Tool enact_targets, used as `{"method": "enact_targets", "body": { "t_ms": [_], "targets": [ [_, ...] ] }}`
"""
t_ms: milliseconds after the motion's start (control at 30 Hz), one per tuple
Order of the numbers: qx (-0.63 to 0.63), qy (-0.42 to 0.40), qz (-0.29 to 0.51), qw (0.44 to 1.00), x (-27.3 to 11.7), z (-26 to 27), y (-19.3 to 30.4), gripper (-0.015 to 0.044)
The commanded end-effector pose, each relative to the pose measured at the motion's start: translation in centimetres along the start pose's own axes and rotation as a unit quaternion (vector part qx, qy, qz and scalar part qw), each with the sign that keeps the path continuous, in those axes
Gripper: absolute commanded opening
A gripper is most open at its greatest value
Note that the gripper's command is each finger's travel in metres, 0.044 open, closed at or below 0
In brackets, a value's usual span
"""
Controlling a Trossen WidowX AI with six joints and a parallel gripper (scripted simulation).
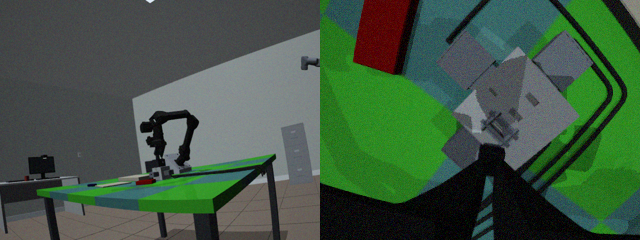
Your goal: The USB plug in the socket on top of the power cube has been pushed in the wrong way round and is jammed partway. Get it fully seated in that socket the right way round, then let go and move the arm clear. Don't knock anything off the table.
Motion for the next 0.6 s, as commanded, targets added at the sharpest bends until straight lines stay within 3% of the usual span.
{"method": "enact_targets", "body": {
  "t_ms": [0,567],
  "targets": [
    [0.053,0.001,0.000,0.999,0.07,-0.05,-0.01,0.0000],
    [0.272,0.001,0.000,0.962,0.07,-0.05,-0.01,0.0000]
  ]
}}
Point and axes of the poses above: the point midway between the two fingers, 35 mm back from their tips, its own x axis out along the fingers, its own z axis across the jaws, y = z × x, the point moved 5 cm from there along -x, back along the fingers, and after that the axes turned 12 degrees about x, right-handed, at the moved point
